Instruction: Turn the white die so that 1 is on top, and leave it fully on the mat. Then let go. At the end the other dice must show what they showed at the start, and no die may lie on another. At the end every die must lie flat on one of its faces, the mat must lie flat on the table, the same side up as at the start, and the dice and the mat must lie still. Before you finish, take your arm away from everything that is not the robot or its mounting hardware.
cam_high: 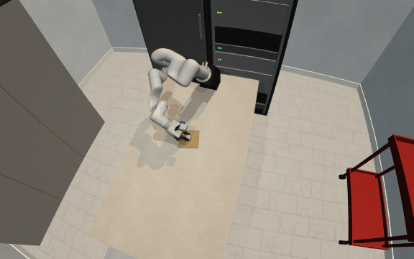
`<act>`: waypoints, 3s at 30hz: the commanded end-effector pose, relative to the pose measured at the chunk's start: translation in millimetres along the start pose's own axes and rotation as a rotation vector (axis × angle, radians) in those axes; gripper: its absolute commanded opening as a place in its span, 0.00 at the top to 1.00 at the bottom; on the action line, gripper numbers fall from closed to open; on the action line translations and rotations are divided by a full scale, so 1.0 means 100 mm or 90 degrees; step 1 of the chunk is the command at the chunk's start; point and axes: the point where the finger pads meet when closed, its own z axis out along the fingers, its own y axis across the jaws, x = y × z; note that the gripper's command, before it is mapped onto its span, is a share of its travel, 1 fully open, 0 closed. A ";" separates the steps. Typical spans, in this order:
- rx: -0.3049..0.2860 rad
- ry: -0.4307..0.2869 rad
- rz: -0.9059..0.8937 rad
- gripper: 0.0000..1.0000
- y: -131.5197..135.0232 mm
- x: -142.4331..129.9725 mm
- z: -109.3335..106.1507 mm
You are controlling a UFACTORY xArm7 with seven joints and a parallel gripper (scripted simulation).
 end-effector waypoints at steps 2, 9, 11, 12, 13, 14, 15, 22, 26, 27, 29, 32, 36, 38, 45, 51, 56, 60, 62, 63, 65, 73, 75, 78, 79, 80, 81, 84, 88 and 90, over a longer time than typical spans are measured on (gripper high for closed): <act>-0.001 -0.001 -0.001 0.73 0.01 0.00 -0.01; -0.001 -0.001 -0.001 0.73 0.01 0.00 -0.01; -0.001 -0.001 -0.001 0.73 0.01 0.00 -0.01; -0.001 -0.001 -0.001 0.73 0.01 0.00 -0.01; -0.001 -0.001 -0.001 0.73 0.01 0.00 -0.01; -0.001 -0.001 -0.001 0.73 0.01 0.00 -0.01; -0.001 -0.001 -0.001 0.73 0.01 0.00 -0.01; -0.001 -0.001 -0.001 0.73 0.01 0.00 -0.01; -0.001 -0.001 -0.001 0.73 0.01 0.00 -0.01; -0.001 -0.001 -0.001 0.73 0.01 0.00 -0.01; -0.001 -0.001 -0.001 0.73 0.01 0.00 -0.01; -0.001 -0.001 -0.001 0.73 0.01 0.00 -0.01; -0.001 -0.001 -0.001 0.73 0.01 0.00 -0.01; -0.001 -0.001 -0.001 0.73 0.01 0.00 -0.01; -0.001 -0.001 -0.001 0.73 0.01 0.00 -0.01; -0.001 -0.001 -0.001 0.65 0.01 0.00 -0.01; -0.001 -0.001 -0.001 0.61 0.01 0.00 -0.01; -0.001 -0.001 -0.001 0.57 0.01 0.00 -0.01; -0.001 -0.001 -0.001 0.53 0.01 0.00 -0.01; -0.001 -0.001 -0.001 0.53 0.01 0.00 -0.01; -0.001 -0.001 -0.001 0.31 0.01 0.00 -0.01; -0.001 -0.001 -0.001 0.31 0.01 0.00 -0.01; -0.001 -0.001 -0.001 0.31 0.01 0.00 -0.01; -0.001 -0.001 -0.001 0.31 0.01 0.00 -0.01; -0.001 -0.001 -0.001 0.31 0.01 0.00 -0.01; -0.001 -0.001 -0.001 0.31 0.01 0.00 -0.01; -0.001 -0.001 -0.001 0.31 0.01 0.00 -0.01; -0.001 -0.001 -0.001 0.31 0.01 0.01 -0.01; -0.001 -0.001 -0.001 0.31 0.01 0.04 -0.04; -0.001 -0.001 -0.001 0.31 0.01 0.04 -0.04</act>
